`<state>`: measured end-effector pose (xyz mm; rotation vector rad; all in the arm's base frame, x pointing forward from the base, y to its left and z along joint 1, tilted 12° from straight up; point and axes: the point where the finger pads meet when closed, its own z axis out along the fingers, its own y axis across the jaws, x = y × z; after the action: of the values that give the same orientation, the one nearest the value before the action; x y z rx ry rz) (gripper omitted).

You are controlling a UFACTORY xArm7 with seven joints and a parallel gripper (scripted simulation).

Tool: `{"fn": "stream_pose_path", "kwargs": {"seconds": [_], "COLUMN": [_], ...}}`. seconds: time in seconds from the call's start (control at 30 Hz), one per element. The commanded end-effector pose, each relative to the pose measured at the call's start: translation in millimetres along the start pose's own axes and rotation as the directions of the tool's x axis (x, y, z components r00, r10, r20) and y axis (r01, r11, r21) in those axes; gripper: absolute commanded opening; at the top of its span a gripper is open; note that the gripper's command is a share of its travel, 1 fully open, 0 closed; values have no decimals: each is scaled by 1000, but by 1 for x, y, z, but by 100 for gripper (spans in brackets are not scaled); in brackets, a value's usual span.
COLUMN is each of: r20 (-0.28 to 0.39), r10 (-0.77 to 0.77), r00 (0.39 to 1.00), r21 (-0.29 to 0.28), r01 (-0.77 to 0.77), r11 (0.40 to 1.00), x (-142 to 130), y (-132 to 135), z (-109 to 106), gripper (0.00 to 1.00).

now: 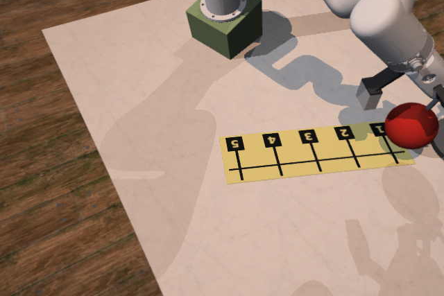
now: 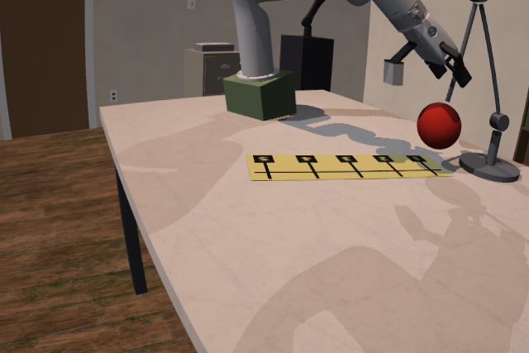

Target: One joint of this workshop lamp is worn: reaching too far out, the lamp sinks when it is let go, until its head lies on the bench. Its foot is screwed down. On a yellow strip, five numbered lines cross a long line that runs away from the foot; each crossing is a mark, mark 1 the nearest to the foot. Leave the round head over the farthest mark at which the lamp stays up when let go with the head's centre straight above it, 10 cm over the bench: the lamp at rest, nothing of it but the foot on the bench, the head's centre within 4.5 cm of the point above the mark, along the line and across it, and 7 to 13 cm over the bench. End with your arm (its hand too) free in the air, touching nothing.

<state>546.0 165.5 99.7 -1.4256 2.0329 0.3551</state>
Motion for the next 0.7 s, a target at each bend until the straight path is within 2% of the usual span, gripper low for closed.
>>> {"fn": "stream_pose_path", "kwargs": {"seconds": [0.0, 0.53, 0.57, 0.67], "r20": [2, 1, 1, 1], "r10": [-3, -4, -4, -4], "r00": [1000, 1000, 1000, 1000], "r21": [4, 7, 7, 7], "r01": [3, 4, 4, 4], "r11": [1000, 1000, 1000, 1000], "x": [-2, -3, -3, -3], "y": [-2, -3, -3, -3], "z": [2, 6, 6, 6], "gripper": [100, 100, 0, 0]}}
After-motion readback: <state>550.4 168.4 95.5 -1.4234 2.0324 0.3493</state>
